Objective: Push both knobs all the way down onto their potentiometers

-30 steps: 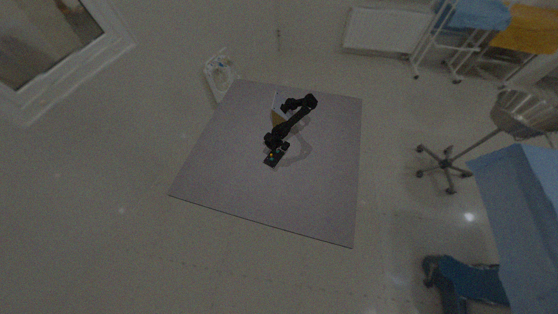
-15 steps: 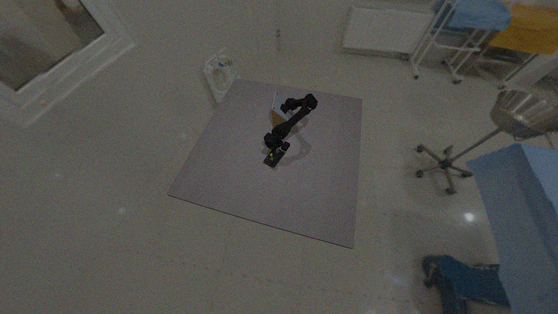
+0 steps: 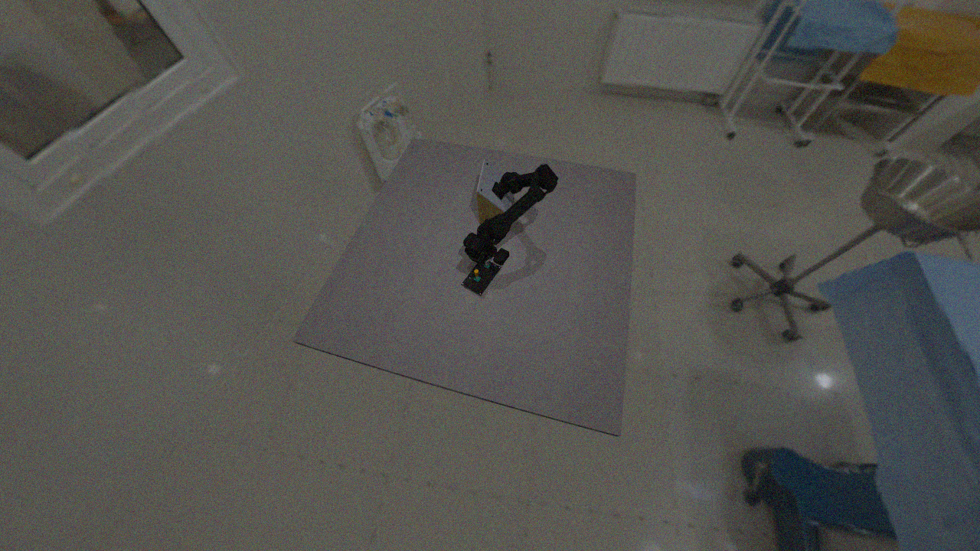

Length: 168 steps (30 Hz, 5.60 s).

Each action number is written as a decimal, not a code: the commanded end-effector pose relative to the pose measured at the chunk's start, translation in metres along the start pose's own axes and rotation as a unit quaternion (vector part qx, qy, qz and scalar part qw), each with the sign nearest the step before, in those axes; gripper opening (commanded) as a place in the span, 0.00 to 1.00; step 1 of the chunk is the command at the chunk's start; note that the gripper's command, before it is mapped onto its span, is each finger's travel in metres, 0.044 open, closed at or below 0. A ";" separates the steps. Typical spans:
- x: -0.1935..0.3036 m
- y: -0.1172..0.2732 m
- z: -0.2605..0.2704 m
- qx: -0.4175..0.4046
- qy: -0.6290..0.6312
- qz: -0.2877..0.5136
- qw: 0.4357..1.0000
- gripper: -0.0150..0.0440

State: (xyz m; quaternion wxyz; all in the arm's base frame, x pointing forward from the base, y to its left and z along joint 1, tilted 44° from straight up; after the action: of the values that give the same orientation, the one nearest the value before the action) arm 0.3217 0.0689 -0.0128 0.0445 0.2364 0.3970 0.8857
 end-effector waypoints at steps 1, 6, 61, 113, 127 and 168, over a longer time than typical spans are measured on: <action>0.001 -0.002 0.001 -0.003 -0.001 0.002 1.000 0.25; 0.001 -0.002 0.001 -0.003 -0.001 0.002 1.000 0.25; 0.001 -0.010 0.001 -0.003 -0.001 0.002 1.000 0.25; 0.001 -0.016 0.001 -0.003 -0.001 0.002 1.000 0.25; 0.001 -0.017 0.001 -0.003 -0.001 0.002 1.000 0.25; 0.001 -0.019 0.001 -0.003 -0.001 0.002 1.000 0.25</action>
State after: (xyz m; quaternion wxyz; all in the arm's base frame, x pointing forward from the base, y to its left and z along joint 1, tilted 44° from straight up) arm 0.3197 0.0737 -0.0202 0.0534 0.2436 0.3930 0.8851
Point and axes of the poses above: the point midway between the two fingers, 35 mm back from their tips, its own y axis back along the fingers, its own z axis across the jaws, x = y × z, the point moved 2 cm from there along y, back along the fingers, and after that the axes turned 11 degrees about -y, right-handed, at the moved point
